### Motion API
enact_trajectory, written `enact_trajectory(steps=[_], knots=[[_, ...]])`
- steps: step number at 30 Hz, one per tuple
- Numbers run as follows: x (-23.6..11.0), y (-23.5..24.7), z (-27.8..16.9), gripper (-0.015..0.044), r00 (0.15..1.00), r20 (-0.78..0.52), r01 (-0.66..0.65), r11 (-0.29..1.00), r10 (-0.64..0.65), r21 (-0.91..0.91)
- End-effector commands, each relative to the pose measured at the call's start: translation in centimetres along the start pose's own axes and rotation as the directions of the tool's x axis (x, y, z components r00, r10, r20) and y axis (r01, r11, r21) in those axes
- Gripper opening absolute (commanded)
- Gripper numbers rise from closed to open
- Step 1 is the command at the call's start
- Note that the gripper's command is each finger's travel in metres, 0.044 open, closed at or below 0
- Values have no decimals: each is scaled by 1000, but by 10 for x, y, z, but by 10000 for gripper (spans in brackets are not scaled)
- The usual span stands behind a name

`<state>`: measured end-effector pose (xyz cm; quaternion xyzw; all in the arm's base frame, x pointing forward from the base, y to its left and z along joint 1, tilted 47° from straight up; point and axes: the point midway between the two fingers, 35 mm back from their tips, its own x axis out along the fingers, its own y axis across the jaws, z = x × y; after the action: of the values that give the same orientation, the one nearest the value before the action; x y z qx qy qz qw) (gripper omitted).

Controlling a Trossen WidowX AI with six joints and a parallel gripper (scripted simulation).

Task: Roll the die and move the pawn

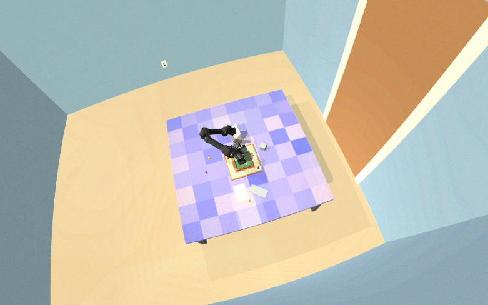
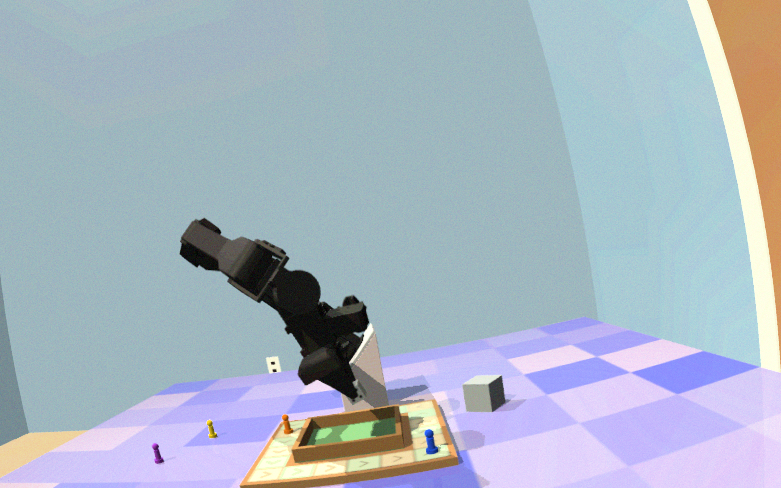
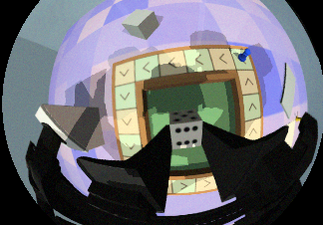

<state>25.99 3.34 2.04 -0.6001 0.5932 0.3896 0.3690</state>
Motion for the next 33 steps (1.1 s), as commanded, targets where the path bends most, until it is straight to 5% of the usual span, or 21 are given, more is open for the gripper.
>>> enact_trajectory(steps=[1,12,22,33], knots=[[1,2,1,0,989,149,4,1000,-2,-13],[2,1,0,0,888,451,118,993,-94,-25],[-46,-7,-13,0,885,455,122,992,-97,-25],[-45,-6,-13,0,885,455,122,992,-97,-25]])
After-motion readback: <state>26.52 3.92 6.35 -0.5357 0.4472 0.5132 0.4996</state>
